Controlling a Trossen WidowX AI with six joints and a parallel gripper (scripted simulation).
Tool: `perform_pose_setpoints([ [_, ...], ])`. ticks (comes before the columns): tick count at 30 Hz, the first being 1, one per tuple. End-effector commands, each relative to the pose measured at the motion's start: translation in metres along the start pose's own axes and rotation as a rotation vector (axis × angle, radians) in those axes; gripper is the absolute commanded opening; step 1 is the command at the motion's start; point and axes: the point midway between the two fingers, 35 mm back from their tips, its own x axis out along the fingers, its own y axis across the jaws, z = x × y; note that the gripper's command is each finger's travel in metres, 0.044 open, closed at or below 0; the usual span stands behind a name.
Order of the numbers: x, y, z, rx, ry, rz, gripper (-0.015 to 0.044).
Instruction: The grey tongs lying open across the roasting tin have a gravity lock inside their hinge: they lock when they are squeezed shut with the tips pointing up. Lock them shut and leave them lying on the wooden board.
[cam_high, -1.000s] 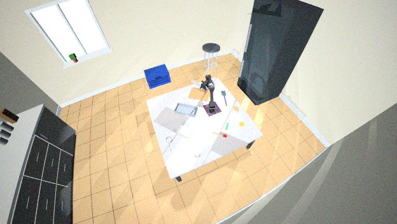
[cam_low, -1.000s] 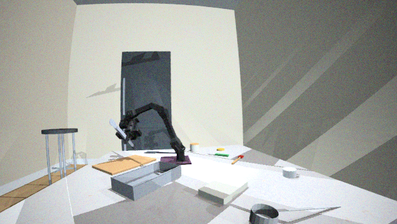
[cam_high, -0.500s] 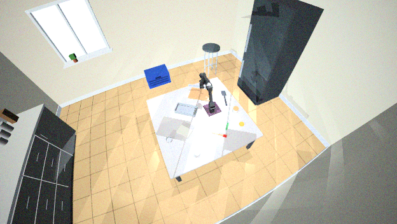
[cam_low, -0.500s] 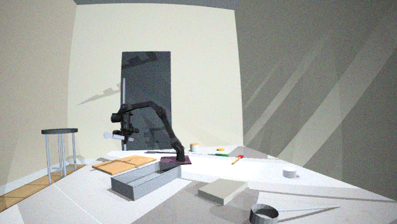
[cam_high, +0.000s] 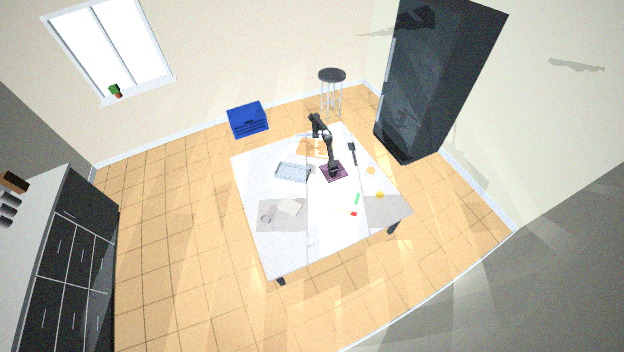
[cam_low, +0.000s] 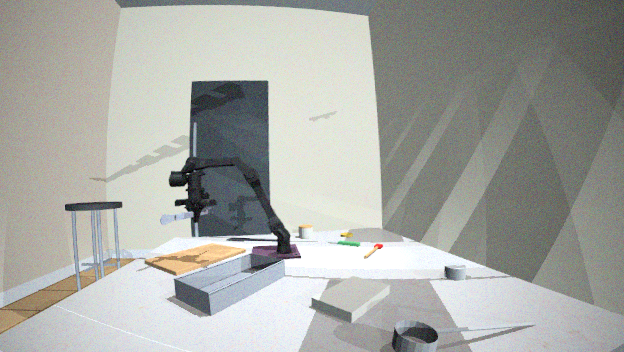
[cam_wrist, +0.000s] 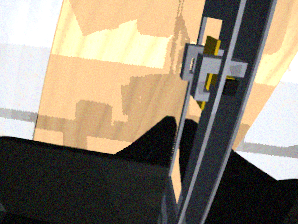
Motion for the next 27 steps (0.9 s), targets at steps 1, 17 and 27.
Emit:
perform_pose_setpoints([
  [1,-0.003,0.001,0.0,0.003,-0.002,0.012,-0.015],
  [17,0.02,0.006,-0.002,0.003,-0.002,0.012,-0.015],
  [27,0.037,0.007,-0.002,0.003,-0.002,0.012,-0.015],
])
